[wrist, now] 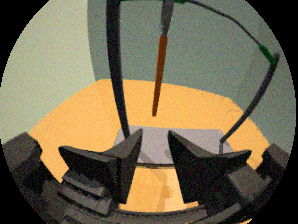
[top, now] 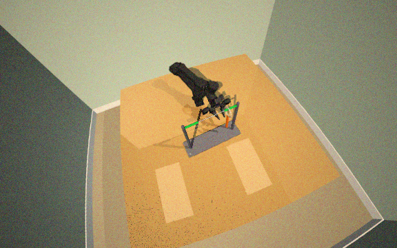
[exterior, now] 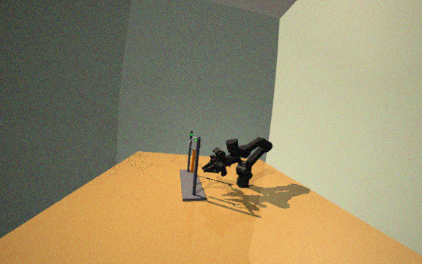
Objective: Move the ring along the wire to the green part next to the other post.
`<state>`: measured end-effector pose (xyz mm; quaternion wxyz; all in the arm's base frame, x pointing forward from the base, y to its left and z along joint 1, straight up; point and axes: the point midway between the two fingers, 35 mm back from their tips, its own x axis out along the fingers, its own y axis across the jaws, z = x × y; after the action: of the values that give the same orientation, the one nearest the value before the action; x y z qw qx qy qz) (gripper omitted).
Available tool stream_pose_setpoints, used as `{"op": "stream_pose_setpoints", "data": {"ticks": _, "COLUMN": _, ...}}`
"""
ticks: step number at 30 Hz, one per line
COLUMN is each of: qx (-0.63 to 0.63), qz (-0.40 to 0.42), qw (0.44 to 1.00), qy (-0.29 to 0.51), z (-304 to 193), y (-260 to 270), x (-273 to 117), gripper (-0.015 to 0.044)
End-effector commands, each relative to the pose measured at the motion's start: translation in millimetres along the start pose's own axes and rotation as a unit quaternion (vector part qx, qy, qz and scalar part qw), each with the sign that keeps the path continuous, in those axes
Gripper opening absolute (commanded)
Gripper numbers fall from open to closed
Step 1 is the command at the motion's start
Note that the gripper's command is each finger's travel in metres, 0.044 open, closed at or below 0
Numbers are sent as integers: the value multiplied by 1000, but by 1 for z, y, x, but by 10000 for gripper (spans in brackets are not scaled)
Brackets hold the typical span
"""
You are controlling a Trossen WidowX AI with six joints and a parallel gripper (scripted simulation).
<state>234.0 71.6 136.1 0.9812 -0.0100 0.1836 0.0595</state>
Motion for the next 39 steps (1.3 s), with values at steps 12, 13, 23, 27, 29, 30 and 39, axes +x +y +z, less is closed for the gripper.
{"op": "stream_pose_setpoints", "data": {"ticks": 12, "qx": 4, "qz": -2, "qw": 1000, "qy": -3, "z": 0, "y": -2, "x": -11, "gripper": 160}}
{"op": "stream_pose_setpoints", "data": {"ticks": 13, "qx": 4, "qz": -2, "qw": 1000, "qy": -3, "z": 0, "y": -2, "x": -11, "gripper": 160}}
{"op": "stream_pose_setpoints", "data": {"ticks": 23, "qx": 4, "qz": -2, "qw": 1000, "qy": -3, "z": 0, "y": -2, "x": -11, "gripper": 160}}
{"op": "stream_pose_setpoints", "data": {"ticks": 27, "qx": 1, "qz": 1, "qw": 1000, "qy": -1, "z": 0, "y": 0, "x": -16, "gripper": 212}}
{"op": "stream_pose_setpoints", "data": {"ticks": 29, "qx": 1, "qz": 1, "qw": 1000, "qy": -1, "z": 0, "y": 0, "x": -30, "gripper": 265}}
{"op": "stream_pose_setpoints", "data": {"ticks": 30, "qx": 1, "qz": 1, "qw": 1000, "qy": -1, "z": -1, "y": -1, "x": -37, "gripper": 291}}
{"op": "stream_pose_setpoints", "data": {"ticks": 39, "qx": 0, "qz": 1, "qw": 1000, "qy": -2, "z": -2, "y": -5, "x": -56, "gripper": 440}}
